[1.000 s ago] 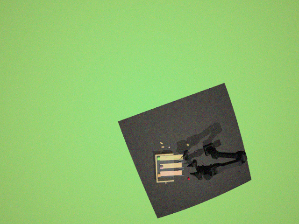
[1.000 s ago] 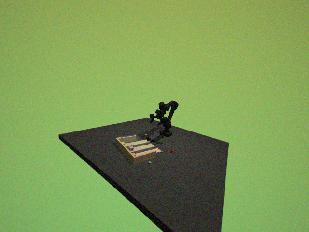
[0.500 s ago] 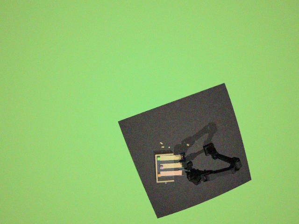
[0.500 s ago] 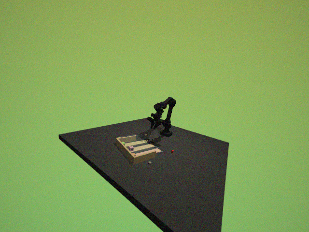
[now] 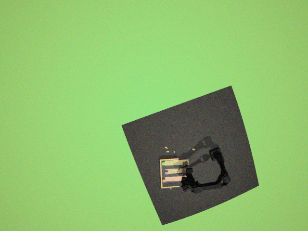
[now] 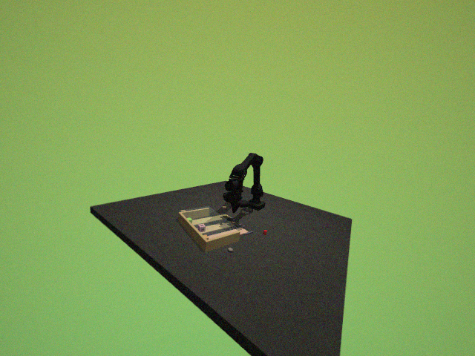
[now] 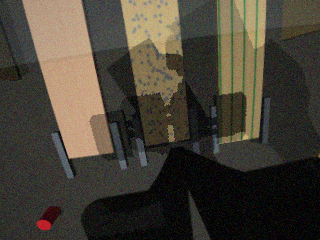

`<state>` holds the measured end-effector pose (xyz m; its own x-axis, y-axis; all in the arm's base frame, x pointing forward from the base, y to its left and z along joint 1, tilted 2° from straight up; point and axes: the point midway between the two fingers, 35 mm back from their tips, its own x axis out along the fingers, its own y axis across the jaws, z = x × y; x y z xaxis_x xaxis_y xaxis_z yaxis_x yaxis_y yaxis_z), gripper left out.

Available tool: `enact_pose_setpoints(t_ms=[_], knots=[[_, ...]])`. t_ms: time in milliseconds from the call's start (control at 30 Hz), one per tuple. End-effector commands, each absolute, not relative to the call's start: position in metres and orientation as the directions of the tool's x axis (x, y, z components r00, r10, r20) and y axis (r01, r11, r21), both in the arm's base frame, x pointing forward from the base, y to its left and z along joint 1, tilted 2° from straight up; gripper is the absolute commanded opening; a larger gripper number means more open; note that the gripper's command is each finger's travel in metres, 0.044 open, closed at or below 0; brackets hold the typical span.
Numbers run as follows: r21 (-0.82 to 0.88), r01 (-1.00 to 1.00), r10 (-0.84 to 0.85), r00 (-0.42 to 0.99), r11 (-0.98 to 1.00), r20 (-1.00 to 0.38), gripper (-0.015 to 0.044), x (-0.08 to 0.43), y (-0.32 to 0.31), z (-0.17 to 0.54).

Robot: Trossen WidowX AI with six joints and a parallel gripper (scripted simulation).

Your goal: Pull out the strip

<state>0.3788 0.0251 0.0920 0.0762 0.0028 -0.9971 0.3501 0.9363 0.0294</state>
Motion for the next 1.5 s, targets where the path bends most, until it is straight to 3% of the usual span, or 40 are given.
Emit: enact_pose_setpoints(t_ms=[0,1467], knots=[[0.029,0.361,0.005,0.068,0.932,-0.998,0.0,0.381,0.026,0.094],[0.029,0.361,0.005,0.068,0.932,-0.998,0.0,0.388,0.023,0.025]])
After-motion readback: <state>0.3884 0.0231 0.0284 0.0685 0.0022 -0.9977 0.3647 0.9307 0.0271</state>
